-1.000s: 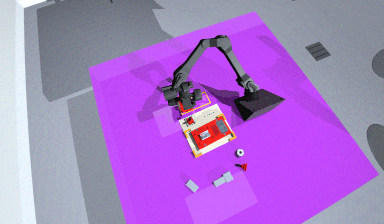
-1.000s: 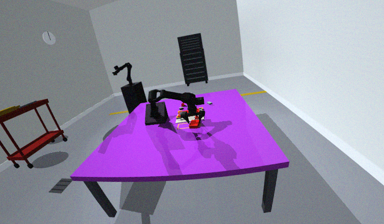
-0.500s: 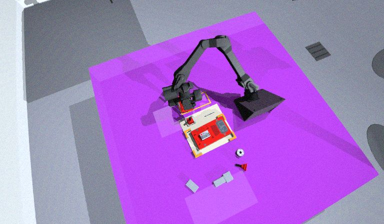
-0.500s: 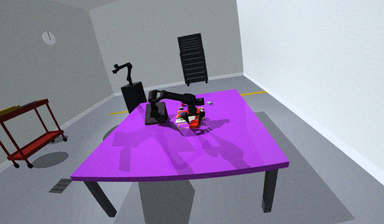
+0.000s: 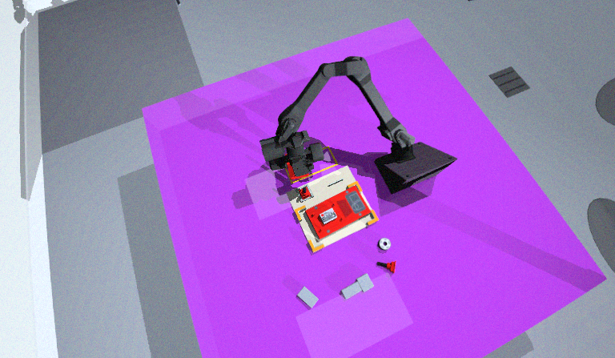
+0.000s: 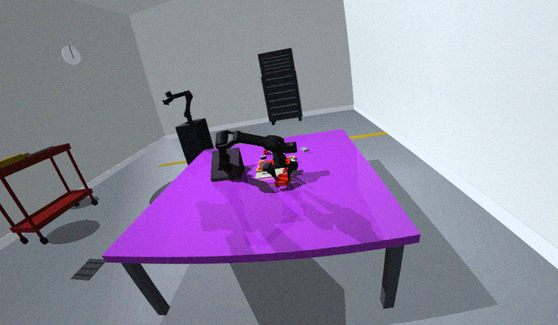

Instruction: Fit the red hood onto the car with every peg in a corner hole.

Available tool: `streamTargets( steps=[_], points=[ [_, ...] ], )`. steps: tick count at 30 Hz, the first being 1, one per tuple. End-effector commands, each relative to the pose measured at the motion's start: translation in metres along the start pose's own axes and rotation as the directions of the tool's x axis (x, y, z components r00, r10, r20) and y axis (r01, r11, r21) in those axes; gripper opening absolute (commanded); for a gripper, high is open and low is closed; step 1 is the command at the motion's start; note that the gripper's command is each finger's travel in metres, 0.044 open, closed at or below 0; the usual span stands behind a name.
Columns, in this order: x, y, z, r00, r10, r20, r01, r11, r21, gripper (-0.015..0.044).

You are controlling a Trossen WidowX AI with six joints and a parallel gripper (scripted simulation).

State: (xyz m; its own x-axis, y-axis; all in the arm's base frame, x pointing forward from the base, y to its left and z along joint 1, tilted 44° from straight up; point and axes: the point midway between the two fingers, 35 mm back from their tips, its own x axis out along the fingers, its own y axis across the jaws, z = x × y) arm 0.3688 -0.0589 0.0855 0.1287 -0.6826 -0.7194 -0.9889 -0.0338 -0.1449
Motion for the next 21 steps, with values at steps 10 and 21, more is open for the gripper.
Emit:
streamTargets(
  steps=[10, 21],
  points=[
    [-0.035, 0.0, 0.0, 1.0, 0.0, 0.002, 0.0, 1.0, 0.003, 0.0],
    [-0.079, 0.0, 0.0, 1.0, 0.001, 0.004, -0.001, 1.0, 0.003, 0.0]
  ],
)
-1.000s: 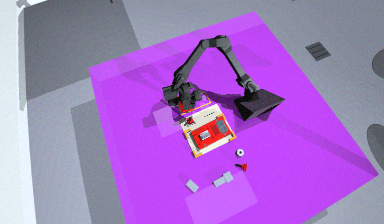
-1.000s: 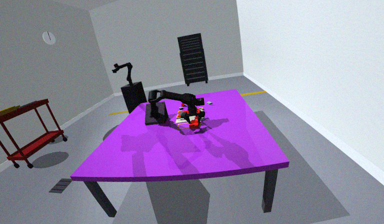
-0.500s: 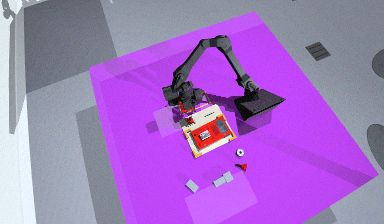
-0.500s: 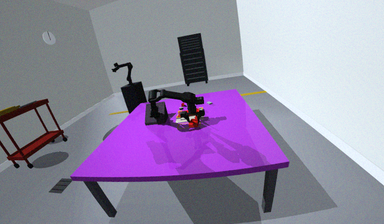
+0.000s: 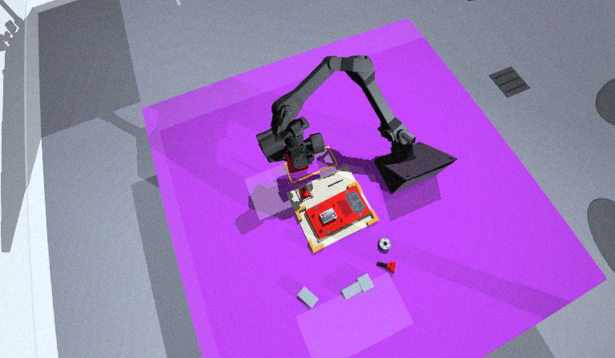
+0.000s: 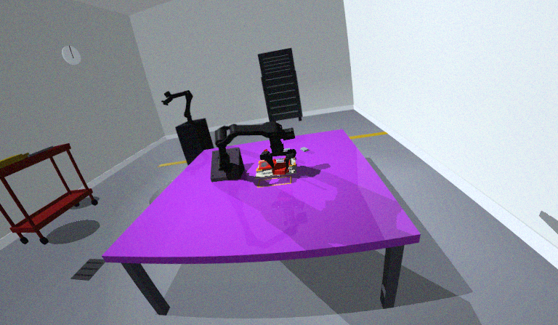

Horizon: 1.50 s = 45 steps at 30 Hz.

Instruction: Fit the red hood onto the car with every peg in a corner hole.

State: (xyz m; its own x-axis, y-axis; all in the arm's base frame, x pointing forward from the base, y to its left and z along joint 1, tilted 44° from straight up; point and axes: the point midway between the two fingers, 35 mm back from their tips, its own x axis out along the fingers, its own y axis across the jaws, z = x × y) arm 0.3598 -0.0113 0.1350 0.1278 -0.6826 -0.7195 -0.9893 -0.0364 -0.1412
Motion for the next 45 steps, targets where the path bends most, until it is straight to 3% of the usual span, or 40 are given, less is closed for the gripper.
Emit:
streamTargets(
  steps=[1, 11, 28, 45],
  points=[
    [-0.013, -0.001, 0.0, 1.0, 0.0, 0.004, 0.0, 1.0, 0.007, 0.0],
    [-0.026, -0.001, 0.002, 1.0, -0.005, 0.004, 0.005, 1.0, 0.017, 0.0],
    [-0.029, 0.004, 0.072, 1.0, -0.003, 0.023, -0.006, 0.917, 0.399, 0.0],
    [-0.031, 0.022, 0.139, 1.0, 0.0, 0.028, -0.02, 0.689, 0.724, 0.0]
  ],
)
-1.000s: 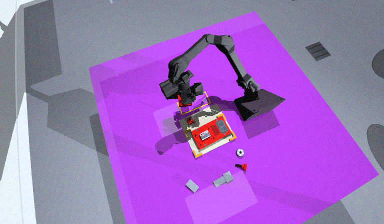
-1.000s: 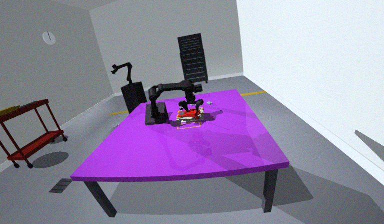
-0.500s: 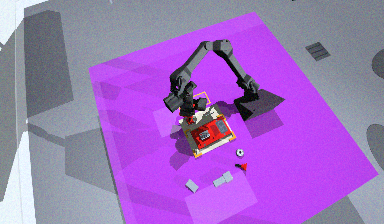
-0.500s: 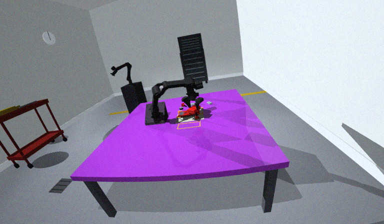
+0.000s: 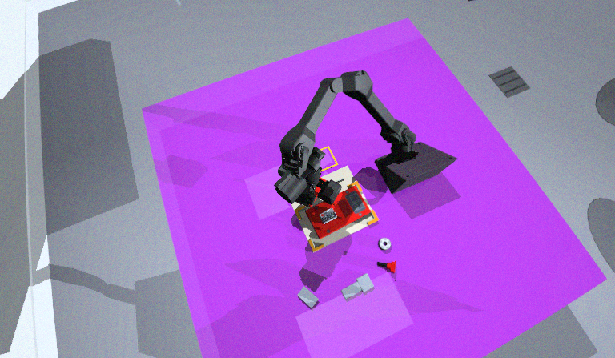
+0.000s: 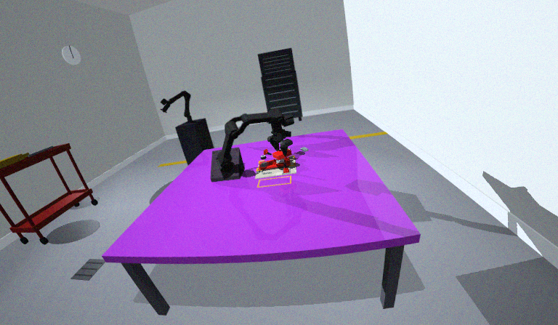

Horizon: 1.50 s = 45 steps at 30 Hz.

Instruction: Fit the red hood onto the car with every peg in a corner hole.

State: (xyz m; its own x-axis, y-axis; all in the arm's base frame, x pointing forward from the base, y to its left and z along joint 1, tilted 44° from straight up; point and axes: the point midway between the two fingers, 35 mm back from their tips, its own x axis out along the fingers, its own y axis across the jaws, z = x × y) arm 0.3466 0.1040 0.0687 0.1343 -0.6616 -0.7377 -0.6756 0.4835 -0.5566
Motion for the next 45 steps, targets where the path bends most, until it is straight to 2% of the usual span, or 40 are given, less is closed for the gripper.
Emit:
streamTargets(
  steps=[1, 21, 32, 45],
  points=[
    [0.002, 0.014, 0.007, 1.0, 0.003, -0.004, -0.003, 0.997, 0.081, 0.0],
    [0.005, 0.089, 0.033, 1.0, -0.008, -0.018, 0.016, 0.852, 0.524, 0.0],
    [0.009, 0.09, 0.031, 1.0, -0.009, -0.019, 0.018, 0.843, 0.537, 0.0],
    [0.055, 0.091, 0.03, 1.0, -0.011, -0.019, 0.019, 0.843, 0.538, 0.0]
  ],
)
